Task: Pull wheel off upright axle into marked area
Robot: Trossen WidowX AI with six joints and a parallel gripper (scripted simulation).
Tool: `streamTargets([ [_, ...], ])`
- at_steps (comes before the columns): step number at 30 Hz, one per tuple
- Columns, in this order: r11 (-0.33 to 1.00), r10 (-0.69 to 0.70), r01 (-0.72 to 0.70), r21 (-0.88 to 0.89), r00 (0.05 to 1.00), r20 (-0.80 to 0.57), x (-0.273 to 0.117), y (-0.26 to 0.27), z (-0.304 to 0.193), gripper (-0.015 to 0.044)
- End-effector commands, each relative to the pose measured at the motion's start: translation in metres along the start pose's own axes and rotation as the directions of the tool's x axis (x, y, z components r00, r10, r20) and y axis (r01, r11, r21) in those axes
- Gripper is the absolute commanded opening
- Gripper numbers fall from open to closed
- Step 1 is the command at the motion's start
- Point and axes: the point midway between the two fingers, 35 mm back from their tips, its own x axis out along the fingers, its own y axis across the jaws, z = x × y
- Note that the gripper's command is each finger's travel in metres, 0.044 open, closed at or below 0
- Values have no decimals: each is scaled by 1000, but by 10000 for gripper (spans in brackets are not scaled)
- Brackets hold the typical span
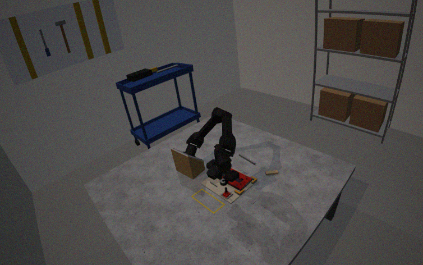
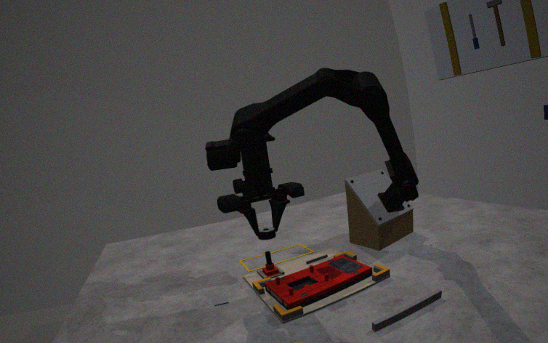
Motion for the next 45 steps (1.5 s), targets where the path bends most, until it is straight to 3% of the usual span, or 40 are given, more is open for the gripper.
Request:
streamTargets([
  [1,1000,-1,1,8,1000,4,-1,-8,20,0],
  [15,1000,3,-3,1,1000,12,-8,-47,89,0],
  [21,1000,2,-2,1,1000,12,-4,-49,93,0],
  [30,1000,3,-3,0,1000,11,19,-48,93,0],
  [41,1000,3,-3,0,1000,7,93,-48,92,0],
  [45,1000,3,-3,0,1000,7,97,-48,92,0],
])
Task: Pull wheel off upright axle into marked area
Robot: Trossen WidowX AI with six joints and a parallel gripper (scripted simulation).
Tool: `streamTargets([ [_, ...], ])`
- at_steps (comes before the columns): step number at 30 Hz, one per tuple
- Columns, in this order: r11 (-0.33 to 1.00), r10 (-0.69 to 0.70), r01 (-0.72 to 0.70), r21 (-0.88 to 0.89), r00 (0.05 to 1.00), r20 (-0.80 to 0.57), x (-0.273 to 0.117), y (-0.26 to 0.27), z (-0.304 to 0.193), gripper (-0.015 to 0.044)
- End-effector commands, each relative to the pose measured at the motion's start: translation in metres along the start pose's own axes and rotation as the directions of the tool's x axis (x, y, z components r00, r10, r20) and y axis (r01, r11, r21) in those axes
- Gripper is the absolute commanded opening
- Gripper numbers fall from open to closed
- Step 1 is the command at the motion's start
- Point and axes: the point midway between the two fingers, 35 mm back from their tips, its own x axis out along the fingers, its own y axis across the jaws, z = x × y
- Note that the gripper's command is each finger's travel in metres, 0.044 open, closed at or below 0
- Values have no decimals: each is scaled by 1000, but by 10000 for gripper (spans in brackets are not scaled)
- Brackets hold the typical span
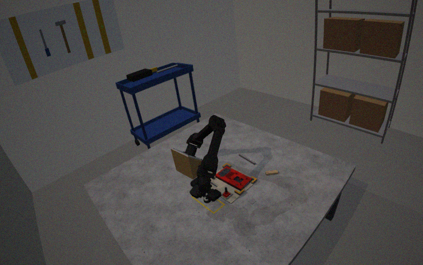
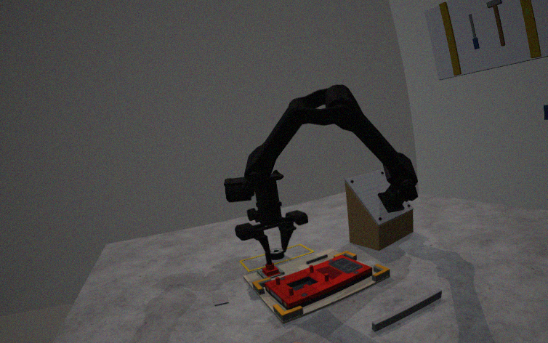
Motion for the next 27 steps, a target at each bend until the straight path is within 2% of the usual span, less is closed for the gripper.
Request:
streamTargets([
  [1,1000,0,0,0,1000,0,0,0,0,26],
  [11,1000,0,0,0,1000,0,-2,0,0,289],
  [18,1000,11,-11,5,1000,3,-58,-1,1,300],
  [21,1000,12,-12,5,1000,3,-60,-1,1,300],
  [22,1000,11,-11,15,1000,-3,-52,-4,1,326],
  [26,1000,10,-10,14,1000,2,-77,-33,-11,431],
  [27,1000,9,-9,13,1000,3,-83,-43,-14,440],
])
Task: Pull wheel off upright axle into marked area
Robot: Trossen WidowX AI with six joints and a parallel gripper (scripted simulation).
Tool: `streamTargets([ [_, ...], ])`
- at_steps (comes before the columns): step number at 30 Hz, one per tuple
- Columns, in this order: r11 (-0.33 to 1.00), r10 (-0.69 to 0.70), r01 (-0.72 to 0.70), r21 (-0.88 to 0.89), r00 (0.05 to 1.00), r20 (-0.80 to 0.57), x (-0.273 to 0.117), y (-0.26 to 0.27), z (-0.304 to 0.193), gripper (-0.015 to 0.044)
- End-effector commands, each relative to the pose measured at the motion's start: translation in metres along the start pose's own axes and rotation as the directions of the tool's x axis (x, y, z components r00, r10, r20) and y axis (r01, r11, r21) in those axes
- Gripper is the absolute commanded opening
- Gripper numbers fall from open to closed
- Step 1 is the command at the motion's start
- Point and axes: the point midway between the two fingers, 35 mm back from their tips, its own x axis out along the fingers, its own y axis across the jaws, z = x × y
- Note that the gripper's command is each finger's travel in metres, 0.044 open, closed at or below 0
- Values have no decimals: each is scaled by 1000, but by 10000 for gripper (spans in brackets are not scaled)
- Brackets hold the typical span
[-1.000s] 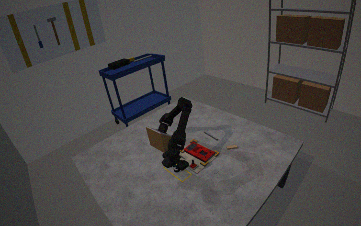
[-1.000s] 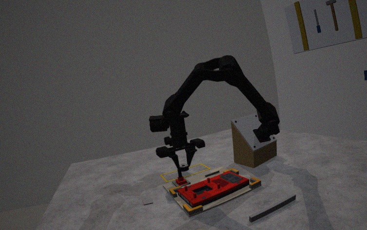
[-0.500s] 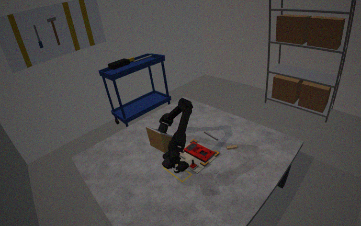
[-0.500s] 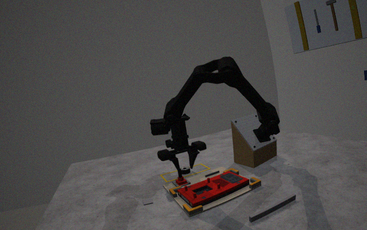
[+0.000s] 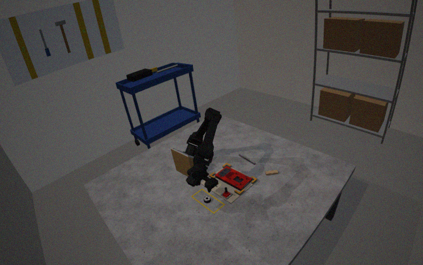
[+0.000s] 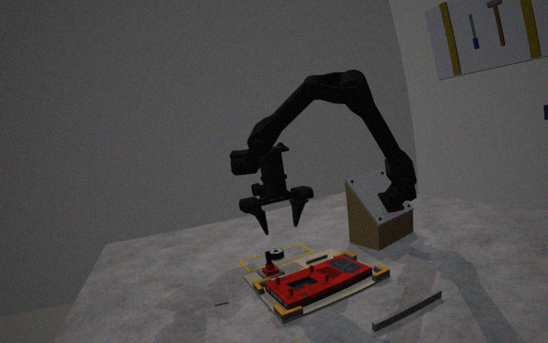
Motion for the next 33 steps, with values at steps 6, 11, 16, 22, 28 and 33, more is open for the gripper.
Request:
streamTargets([
  [6,1000,2,-2,3,1000,5,-40,-64,-26,440],
  [11,1000,2,-2,3,1000,5,-40,-64,-26,440],
  [16,1000,2,-2,3,1000,5,-40,-64,-26,440],
  [22,1000,2,-2,3,1000,5,-40,-64,-26,440],
  [28,1000,2,-2,3,1000,5,-40,-64,-26,440],
  [33,1000,2,-2,3,1000,5,-40,-64,-26,440],
])
